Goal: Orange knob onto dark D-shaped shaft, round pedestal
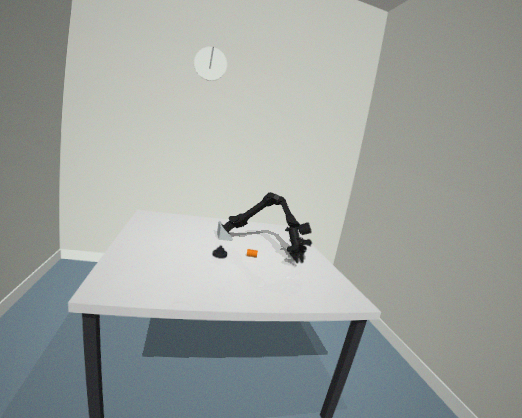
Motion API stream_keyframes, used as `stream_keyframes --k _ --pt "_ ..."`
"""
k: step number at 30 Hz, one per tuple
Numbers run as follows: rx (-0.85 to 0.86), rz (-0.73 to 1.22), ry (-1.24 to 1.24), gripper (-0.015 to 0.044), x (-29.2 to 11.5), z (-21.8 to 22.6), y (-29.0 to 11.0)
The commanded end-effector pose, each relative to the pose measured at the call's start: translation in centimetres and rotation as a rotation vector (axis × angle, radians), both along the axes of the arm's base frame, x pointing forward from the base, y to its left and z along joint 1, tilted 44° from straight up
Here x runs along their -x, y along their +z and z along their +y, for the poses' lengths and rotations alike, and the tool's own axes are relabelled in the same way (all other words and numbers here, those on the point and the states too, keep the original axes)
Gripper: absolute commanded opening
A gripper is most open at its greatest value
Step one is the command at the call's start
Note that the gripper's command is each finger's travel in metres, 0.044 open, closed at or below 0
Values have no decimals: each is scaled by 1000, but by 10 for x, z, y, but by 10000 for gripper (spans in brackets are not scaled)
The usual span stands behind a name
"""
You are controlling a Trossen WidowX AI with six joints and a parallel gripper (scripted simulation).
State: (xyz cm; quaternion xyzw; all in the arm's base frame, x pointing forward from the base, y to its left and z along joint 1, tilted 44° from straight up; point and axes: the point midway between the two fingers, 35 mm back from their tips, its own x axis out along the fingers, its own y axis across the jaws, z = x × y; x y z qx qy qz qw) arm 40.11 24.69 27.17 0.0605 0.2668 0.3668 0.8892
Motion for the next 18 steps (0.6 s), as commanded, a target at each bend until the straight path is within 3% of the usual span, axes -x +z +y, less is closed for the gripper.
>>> stream_keyframes --k 1,9,16,18 --pt "-76 374 -165 440 -3 -50 -56" --pt "-442 1300 -730 440 44 -161 -137" --pt "-922 2098 -1274 440 106 -223 -153" --pt "-985 2182 -1321 440 111 -229 -152"
